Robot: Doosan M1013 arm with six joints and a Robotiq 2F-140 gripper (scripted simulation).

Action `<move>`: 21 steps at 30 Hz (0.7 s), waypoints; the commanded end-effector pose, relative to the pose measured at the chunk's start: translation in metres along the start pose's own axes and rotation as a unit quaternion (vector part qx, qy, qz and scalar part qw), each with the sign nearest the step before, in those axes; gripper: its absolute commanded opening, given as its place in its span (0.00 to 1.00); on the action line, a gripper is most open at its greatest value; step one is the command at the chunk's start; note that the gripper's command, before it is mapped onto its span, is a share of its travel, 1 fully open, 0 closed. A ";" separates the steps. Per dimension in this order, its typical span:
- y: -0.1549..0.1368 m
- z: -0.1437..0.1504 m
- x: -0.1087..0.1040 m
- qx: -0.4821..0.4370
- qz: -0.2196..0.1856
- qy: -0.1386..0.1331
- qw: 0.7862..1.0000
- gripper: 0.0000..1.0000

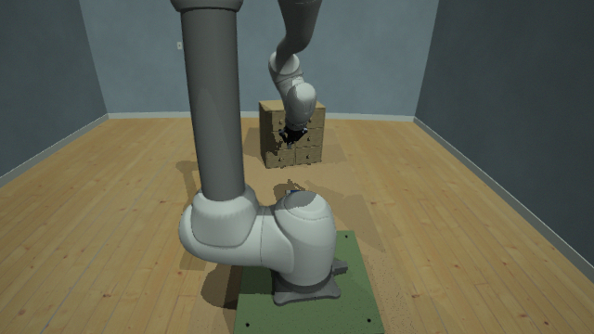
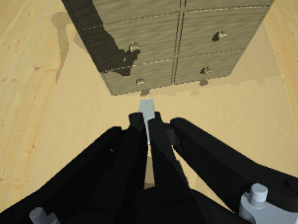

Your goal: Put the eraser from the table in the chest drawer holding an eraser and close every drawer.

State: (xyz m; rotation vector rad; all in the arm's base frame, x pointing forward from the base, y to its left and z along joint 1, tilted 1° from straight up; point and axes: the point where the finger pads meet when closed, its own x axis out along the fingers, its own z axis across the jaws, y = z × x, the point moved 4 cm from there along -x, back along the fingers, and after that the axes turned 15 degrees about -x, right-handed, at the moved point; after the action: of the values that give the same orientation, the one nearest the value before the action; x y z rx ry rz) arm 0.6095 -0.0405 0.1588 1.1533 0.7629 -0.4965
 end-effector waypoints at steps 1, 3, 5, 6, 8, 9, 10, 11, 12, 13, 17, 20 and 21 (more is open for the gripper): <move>-0.009 -0.001 0.014 -0.004 0.139 -0.003 0.990 0.00; -0.009 -0.001 0.014 -0.004 0.139 -0.003 0.990 0.00; -0.009 -0.001 0.020 -0.002 0.142 -0.007 0.990 0.00; -0.009 -0.002 0.023 -0.002 0.143 -0.008 0.990 0.00; -0.008 -0.002 0.027 0.000 0.145 -0.010 0.989 0.00; -0.008 -0.002 0.029 0.000 0.146 -0.009 0.989 0.00; -0.008 -0.002 0.031 0.001 0.148 -0.009 0.989 0.00; -0.008 -0.002 0.032 0.001 0.149 -0.009 0.989 0.00; -0.008 -0.002 0.034 0.001 0.151 -0.009 0.988 0.00; -0.008 -0.002 0.035 0.002 0.153 -0.008 0.988 0.00; -0.009 -0.002 0.038 0.003 0.166 -0.006 0.986 0.00; -0.009 -0.002 0.038 0.003 0.170 -0.005 0.985 0.00; -0.010 -0.002 0.039 0.002 0.184 -0.005 0.983 0.00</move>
State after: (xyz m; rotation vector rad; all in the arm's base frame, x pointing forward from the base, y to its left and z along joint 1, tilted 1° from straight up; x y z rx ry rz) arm 0.6350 -0.0435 0.1356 1.2320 0.7569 -0.3614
